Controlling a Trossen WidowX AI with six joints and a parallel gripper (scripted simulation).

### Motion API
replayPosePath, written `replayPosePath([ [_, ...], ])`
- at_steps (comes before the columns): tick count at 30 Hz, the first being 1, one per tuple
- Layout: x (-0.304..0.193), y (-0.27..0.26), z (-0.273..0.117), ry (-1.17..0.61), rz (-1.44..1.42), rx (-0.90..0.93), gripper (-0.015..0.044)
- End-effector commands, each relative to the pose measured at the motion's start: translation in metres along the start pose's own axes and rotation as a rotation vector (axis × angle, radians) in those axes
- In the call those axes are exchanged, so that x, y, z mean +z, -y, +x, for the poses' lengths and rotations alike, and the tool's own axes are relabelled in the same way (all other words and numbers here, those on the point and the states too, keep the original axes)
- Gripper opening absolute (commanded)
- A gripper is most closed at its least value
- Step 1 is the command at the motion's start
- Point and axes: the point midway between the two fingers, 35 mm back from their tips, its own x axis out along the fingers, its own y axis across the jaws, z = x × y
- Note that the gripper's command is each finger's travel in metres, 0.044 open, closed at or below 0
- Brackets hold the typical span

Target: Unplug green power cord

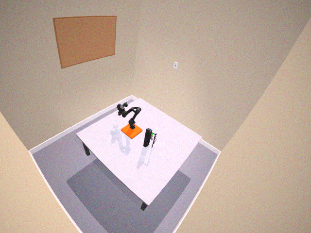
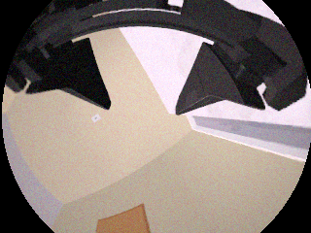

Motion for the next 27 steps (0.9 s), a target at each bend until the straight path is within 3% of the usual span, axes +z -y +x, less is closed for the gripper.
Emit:
replayPosePath([
  [1, 0.001, 0.0, -0.001, 0.004, 0.001, 0.003, 0.0374],
  [9, 0.046, -0.017, -0.03, 0.174, 0.029, 0.13, 0.0164],
  [27, 0.137, -0.036, -0.147, 0.599, 0.105, 0.498, 0.016],
])
